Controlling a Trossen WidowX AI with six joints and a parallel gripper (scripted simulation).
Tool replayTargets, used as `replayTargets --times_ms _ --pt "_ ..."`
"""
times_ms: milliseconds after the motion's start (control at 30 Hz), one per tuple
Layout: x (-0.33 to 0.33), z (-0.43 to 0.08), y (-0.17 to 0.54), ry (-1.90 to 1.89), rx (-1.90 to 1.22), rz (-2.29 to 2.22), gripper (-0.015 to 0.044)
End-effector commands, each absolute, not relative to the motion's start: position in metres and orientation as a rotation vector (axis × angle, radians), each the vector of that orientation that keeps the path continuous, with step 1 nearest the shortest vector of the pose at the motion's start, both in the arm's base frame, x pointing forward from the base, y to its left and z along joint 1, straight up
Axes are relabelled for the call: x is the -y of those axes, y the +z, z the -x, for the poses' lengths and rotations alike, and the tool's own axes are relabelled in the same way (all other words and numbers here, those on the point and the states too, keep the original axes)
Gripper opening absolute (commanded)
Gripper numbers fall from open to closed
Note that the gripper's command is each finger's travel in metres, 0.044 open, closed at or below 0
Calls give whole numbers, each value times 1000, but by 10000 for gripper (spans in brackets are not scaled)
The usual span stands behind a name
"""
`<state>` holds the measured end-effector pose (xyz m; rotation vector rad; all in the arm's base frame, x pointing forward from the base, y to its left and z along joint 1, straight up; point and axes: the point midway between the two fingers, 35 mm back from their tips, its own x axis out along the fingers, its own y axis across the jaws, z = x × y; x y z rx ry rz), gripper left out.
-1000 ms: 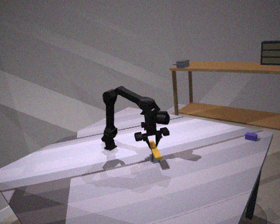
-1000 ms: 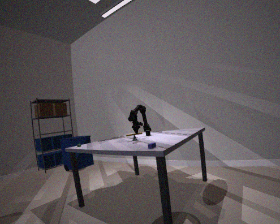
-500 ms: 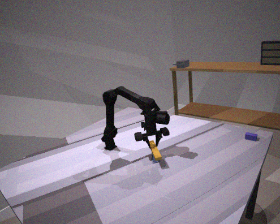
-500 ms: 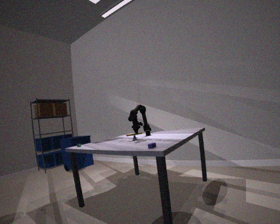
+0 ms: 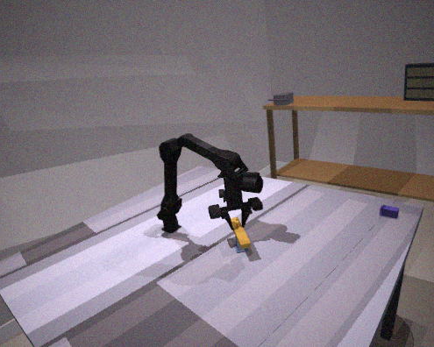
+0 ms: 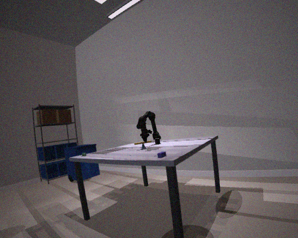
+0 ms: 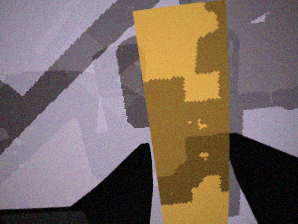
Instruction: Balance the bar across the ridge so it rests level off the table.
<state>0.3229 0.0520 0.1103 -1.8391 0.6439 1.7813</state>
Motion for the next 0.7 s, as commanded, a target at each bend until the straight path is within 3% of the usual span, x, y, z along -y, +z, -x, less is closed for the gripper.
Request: replayTargets --times_ms 0,33,367,667 --pt "-52 -323 110 1781 -644 1839 185" --pt "-52 -323 110 1781 -644 1839 185" --pt "-52 -323 110 1781 -644 1839 440" --pt "-52 -325 172 1781 -644 1839 440"
